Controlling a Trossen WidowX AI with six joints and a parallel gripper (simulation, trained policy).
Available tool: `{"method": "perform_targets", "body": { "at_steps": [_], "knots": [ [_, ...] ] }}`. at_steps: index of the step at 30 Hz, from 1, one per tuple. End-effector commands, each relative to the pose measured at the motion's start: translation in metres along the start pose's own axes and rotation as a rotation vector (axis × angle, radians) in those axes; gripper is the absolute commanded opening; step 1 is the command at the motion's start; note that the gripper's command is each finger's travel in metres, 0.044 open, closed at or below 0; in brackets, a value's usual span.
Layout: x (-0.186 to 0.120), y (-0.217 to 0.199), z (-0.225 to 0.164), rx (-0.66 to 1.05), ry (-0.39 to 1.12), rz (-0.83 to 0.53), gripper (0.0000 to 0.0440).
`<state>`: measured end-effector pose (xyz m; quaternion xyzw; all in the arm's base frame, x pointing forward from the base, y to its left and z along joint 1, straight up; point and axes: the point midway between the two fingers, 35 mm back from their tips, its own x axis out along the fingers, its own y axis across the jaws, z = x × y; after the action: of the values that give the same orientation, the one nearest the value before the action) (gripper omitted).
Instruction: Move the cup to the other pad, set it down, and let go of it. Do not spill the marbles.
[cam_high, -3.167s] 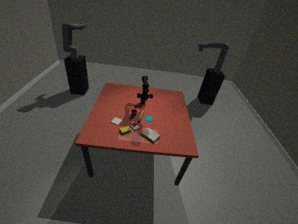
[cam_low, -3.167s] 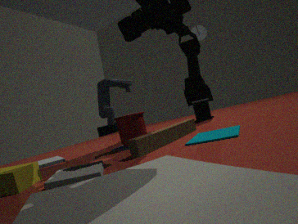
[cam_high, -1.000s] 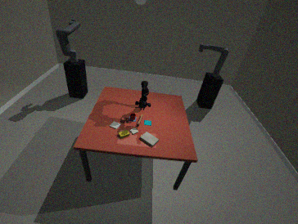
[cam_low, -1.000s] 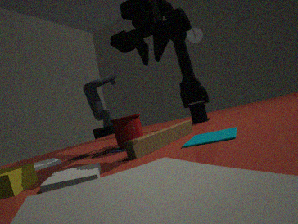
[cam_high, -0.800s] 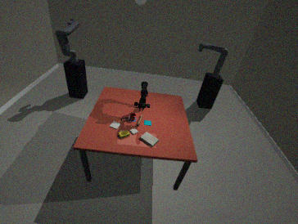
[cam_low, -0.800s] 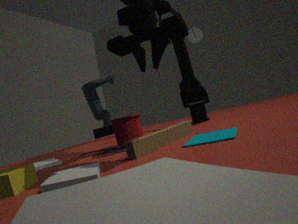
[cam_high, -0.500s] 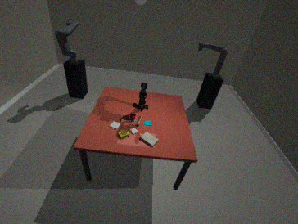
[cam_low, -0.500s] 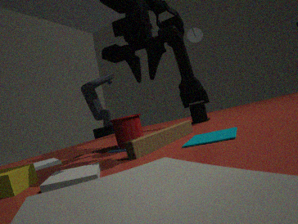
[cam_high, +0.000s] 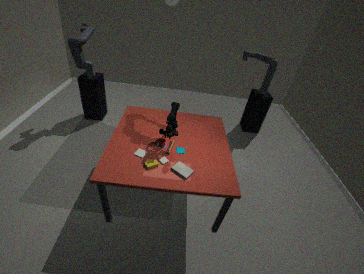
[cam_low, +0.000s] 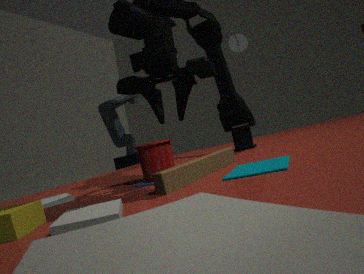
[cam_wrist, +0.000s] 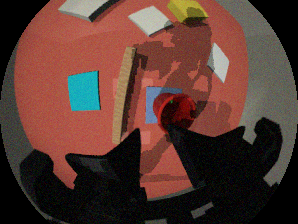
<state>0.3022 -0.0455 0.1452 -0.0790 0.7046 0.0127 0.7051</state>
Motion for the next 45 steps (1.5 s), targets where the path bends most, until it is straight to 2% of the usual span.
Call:
{"method": "perform_targets", "body": {
  "at_steps": [1,21,22,28,30,45],
  "knots": [
    [0.013,-0.005,-0.003,-0.026,0.025,0.000,0.0178],
    [0.082,-0.015,-0.012,-0.200,0.088,0.038,0.0190],
    [0.086,-0.015,-0.012,-0.216,0.088,0.041,0.0185],
    [0.099,-0.016,-0.015,-0.314,0.095,0.047,0.0032],
    [0.099,-0.017,-0.015,-0.343,0.096,0.050,0.0000],
    [0.073,-0.018,-0.003,-0.512,0.055,0.049,0.0000]
  ]
}}
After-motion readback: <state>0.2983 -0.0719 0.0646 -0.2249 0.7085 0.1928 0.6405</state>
